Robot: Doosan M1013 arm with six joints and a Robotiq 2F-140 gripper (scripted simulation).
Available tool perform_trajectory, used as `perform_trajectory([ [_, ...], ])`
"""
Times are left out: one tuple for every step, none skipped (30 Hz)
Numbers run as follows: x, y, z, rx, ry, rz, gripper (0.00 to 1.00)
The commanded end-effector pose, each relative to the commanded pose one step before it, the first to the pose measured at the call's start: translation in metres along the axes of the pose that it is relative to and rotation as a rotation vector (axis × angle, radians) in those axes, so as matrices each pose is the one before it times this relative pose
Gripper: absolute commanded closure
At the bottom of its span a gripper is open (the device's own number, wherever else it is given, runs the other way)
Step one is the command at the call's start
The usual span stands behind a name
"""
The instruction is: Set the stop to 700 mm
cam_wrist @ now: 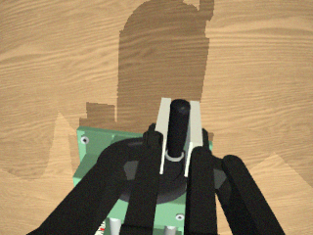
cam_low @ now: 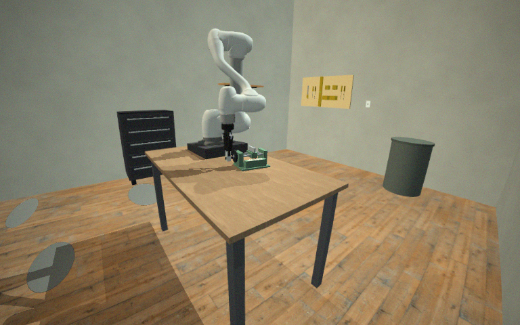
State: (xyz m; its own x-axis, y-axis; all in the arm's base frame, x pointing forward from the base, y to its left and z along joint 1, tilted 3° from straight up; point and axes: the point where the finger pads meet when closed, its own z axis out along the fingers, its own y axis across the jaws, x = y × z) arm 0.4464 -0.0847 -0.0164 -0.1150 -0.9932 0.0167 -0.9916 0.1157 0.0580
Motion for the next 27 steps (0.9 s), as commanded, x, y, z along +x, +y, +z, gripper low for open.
perform_trajectory([
  [-0.00005, 0.00101, -0.00169, -0.00028, -0.00021, -0.00002, 0.96],
  [0.0, 0.00039, -0.00069, 0.0, 0.0, 0.0, 0.96],
  [0.0, 0.0004, -0.0007, 0.0, 0.0, 0.0, 0.96],
  [0.0, 0.00041, -0.00071, 0.0, 0.0, 0.0, 0.96],
  [0.0, 0.00038, -0.00075, 0.0, 0.0, 0.0, 0.96],
  [0.0, 0.0, 0.0, 0.0, 0.0, 0.0, 0.96],
  [0.0, 0.0, 0.0, 0.0, 0.0, 0.0, 0.96],
  [0.0, 0.0003, -0.00084, 0.0, 0.0, 0.0, 0.96],
  [0.0, 0.0003, -0.00085, 0.0, 0.0, 0.0, 0.96],
  [0.0, 0.00031, -0.00087, 0.0, 0.0, 0.0, 0.96],
  [0.0, 0.00032, -0.00088, 0.0, 0.0, 0.0, 0.96],
  [0.0, 0.00031, -0.0009, 0.0, 0.0, 0.0, 0.96],
  [0.0, 0.00017, -0.00104, 0.0, 0.0, 0.0, 0.96],
  [0.0, 0.00018, -0.00106, 0.0, 0.0, 0.0, 0.96],
  [0.0, 0.00018, -0.00107, 0.0, 0.0, 0.0, 0.96],
  [0.0, 0.00019, -0.00109, 0.0, 0.0, 0.0, 0.96],
  [0.0, 0.00005, -0.00123, 0.0, 0.0, 0.0, 0.96],
  [0.0, -0.00001, -0.00131, 0.0, 0.0, 0.0, 0.96],
  [0.0, -0.00001, -0.00132, 0.0, 0.0, 0.0, 0.96],
  [0.0, -0.00003, -0.00136, 0.0, 0.0, 0.0, 0.96],
  [0.0, -0.00031, -0.00164, 0.0, 0.0, 0.0, 0.96],
  [0.0, -0.0003, -0.00166, 0.0, 0.0, 0.0, 0.96],
  [0.0, 0.0, 0.0, 0.0, 0.0, 0.0, 0.96],
  [0.0, 0.0, 0.0, 0.0, 0.0, 0.0, 0.96],
  [0.0, -0.00039, -0.00169, 0.0, 0.0, 0.0, 0.96],
  [0.0, -0.00064, -0.00172, 0.0, 0.0, 0.0, 0.96],
  [0.0, -0.00064, -0.00174, 0.0, 0.0, 0.0, 0.96],
])
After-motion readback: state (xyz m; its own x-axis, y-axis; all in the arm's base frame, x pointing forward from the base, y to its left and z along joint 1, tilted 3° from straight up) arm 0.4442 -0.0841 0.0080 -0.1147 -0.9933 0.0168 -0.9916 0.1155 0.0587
